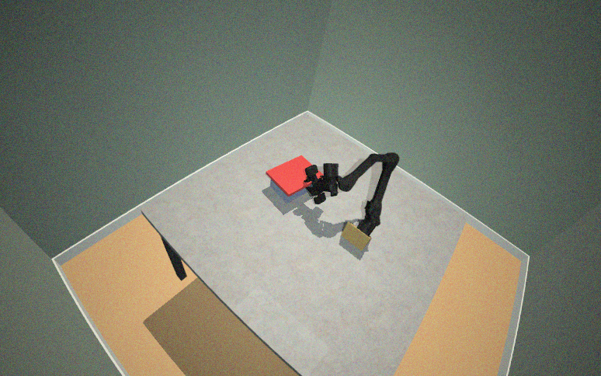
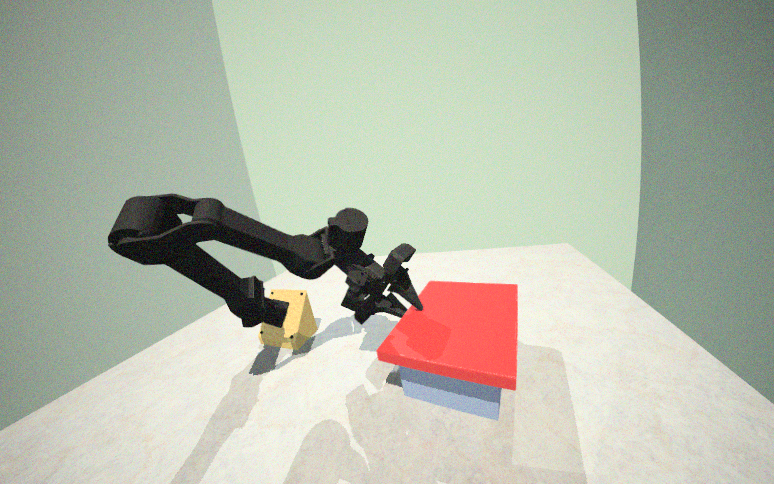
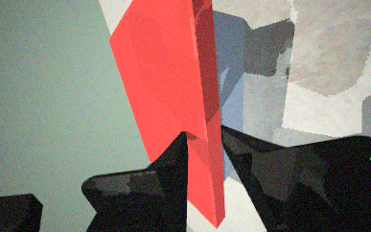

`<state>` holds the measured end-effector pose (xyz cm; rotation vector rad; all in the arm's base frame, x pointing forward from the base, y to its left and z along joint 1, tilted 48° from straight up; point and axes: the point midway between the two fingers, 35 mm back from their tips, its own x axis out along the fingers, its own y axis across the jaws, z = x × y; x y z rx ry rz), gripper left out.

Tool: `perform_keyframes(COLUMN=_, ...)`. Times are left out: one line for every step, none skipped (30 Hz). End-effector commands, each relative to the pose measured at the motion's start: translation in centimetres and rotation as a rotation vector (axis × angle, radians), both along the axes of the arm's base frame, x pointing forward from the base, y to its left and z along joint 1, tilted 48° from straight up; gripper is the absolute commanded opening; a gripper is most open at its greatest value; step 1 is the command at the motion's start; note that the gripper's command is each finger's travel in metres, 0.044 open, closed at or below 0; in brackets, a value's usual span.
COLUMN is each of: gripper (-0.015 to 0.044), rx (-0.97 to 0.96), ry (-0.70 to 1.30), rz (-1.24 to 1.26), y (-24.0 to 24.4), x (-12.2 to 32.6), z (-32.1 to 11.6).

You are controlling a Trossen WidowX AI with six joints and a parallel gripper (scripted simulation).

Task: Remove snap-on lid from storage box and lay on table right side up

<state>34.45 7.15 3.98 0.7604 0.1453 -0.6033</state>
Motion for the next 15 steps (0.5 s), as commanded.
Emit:
perform_keyframes(gripper=0.0000, rx=0.000, ry=0.000, rz=0.000, y=0.08, x=-0.02, z=0.07)
perform_keyframes(gripper=0.0000, rx=0.000, ry=0.000, rz=0.000, y=0.10, x=-0.02, z=0.08)
perform_keyframes(gripper=0.0000, rx=0.000, ry=0.000, rz=0.000, y=0.11, x=-0.03, z=0.09)
perform_keyframes(gripper=0.0000, rx=0.000, ry=0.000, rz=0.000, y=0.13, x=-0.03, z=0.11)
perform_keyframes(gripper=0.0000, rx=0.000, ry=0.000, rz=0.000, y=0.14, x=-0.03, z=0.12)
perform_keyframes(gripper=0.0000, rx=0.000, ry=0.000, rz=0.000, y=0.16, x=-0.03, z=0.13)
perform_keyframes(gripper=0.0000, rx=0.000, ry=0.000, rz=0.000, y=0.17, x=-0.03, z=0.15)
perform_keyframes(gripper=0.0000, rx=0.000, ry=0.000, rz=0.000, y=0.19, x=-0.04, z=0.16)
perform_keyframes(gripper=0.0000, rx=0.000, ry=0.000, rz=0.000, y=0.20, x=-0.04, z=0.18)
perform_keyframes(gripper=0.0000, rx=0.000, ry=0.000, rz=0.000, y=0.22, x=-0.04, z=0.19)
perform_keyframes(gripper=0.0000, rx=0.000, ry=0.000, rz=0.000, y=0.23, x=-0.04, z=0.20)
perform_keyframes(gripper=0.0000, rx=0.000, ry=0.000, rz=0.000, y=0.25, x=-0.05, z=0.22)
perform_keyframes(gripper=0.0000, rx=0.000, ry=0.000, rz=0.000, y=0.26, x=-0.05, z=0.23)
perform_keyframes(gripper=0.0000, rx=0.000, ry=0.000, rz=0.000, y=0.27, x=-0.05, z=0.24)
perform_keyframes(gripper=0.0000, rx=0.000, ry=0.000, rz=0.000, y=0.29, x=-0.06, z=0.26)
